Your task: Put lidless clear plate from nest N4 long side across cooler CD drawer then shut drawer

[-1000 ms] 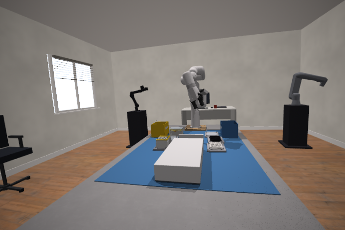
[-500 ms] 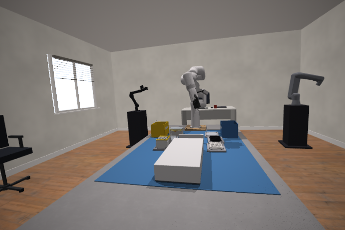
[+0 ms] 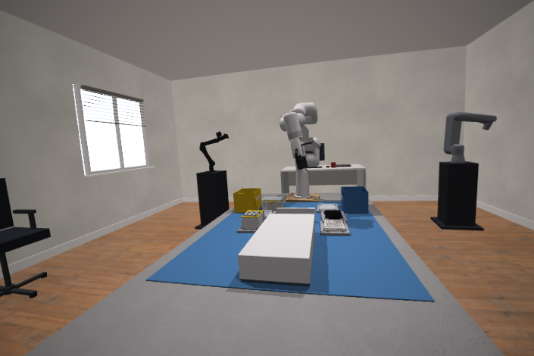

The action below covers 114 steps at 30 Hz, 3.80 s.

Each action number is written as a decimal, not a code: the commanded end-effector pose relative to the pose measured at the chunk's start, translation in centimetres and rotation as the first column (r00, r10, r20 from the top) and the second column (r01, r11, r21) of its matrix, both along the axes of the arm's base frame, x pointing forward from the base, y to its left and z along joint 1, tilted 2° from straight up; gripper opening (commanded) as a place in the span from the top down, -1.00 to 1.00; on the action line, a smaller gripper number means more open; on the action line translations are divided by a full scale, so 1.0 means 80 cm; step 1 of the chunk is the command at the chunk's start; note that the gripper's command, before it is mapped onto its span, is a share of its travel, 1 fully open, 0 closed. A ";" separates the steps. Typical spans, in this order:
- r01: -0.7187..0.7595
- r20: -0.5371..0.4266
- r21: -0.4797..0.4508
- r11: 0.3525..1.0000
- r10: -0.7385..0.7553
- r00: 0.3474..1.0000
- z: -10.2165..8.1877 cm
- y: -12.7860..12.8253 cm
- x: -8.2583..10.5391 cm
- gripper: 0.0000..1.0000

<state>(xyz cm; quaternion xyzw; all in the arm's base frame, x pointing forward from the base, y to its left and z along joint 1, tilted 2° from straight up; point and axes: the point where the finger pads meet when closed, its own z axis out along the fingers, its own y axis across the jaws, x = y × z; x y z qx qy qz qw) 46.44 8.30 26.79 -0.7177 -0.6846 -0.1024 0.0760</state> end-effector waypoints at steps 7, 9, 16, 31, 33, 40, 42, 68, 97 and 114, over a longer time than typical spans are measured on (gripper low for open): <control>0.292 -0.066 -0.048 0.955 -0.295 0.953 -0.004 -0.013 -0.010 -1.00; 0.323 -0.072 -0.054 0.945 -0.326 0.943 -0.006 -0.017 -0.013 -1.00; 0.524 -0.102 -0.096 0.847 -0.532 0.841 -0.009 -0.024 -0.019 -1.00; 0.816 -0.113 -0.176 0.550 -0.835 0.538 -0.017 -0.042 -0.033 -1.00; 0.849 -0.109 -0.186 0.494 -0.870 0.482 -0.018 -0.045 -0.036 -1.00; 0.935 -0.090 -0.216 0.281 -0.959 0.268 -0.022 -0.056 -0.044 -1.00; 0.935 -0.090 -0.216 0.281 -0.959 0.268 -0.022 -0.056 -0.044 -1.00; 0.874 -0.068 -0.218 0.435 -0.900 0.431 -0.068 -0.052 -0.014 0.58; 0.273 -0.036 -0.210 0.939 -0.287 0.957 -0.170 -0.036 0.062 0.58; -0.137 -0.020 -0.217 0.967 0.136 0.990 -0.170 -0.036 0.062 0.58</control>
